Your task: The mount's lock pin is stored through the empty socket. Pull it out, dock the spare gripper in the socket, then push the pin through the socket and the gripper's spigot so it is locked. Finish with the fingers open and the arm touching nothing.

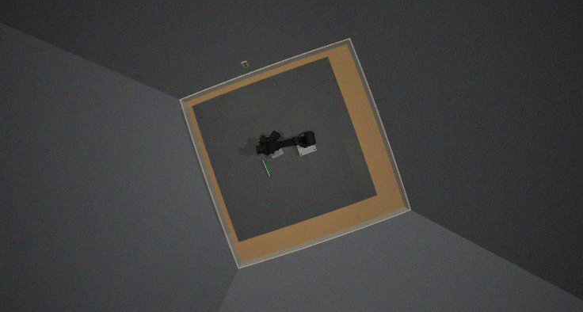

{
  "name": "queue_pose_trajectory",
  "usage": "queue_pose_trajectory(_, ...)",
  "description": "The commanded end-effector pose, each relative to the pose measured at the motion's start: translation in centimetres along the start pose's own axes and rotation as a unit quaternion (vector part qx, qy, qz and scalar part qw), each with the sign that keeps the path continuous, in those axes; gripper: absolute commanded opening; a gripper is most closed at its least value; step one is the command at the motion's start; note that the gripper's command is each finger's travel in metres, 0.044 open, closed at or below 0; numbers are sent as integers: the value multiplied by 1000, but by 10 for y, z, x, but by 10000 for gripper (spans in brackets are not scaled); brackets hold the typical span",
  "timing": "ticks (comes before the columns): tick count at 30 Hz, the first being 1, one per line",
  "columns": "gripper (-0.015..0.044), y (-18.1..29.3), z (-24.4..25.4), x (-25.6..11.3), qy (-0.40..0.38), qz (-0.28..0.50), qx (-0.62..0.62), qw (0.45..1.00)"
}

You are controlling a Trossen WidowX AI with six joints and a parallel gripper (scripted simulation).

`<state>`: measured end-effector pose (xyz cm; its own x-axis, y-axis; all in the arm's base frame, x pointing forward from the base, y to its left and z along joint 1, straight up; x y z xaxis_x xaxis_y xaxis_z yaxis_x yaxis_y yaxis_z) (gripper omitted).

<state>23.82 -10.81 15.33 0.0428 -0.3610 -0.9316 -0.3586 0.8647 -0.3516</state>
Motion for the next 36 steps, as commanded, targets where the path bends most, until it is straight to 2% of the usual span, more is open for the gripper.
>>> queue_pose_trajectory(1, 0, 2, 3, -8, -8, 14, -47, 999)
queue_pose_trajectory(18, 0, 27, 3, -29, -25, 109, -253, 961)
queue_pose_trajectory(36, 0, 53, -2, -56, -67, 202, -443, 871)
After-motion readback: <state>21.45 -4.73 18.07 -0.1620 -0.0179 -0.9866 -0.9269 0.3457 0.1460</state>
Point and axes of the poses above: the point midway between the two fingers, 35 mm back from their tips, its own x axis out along the fingers, its own z axis across the jaws, y = z × x, the point moved 7 cm from there along -x, back along the fingers, and after that the axes turned 8 degrees about x, right-handed, at the moved point
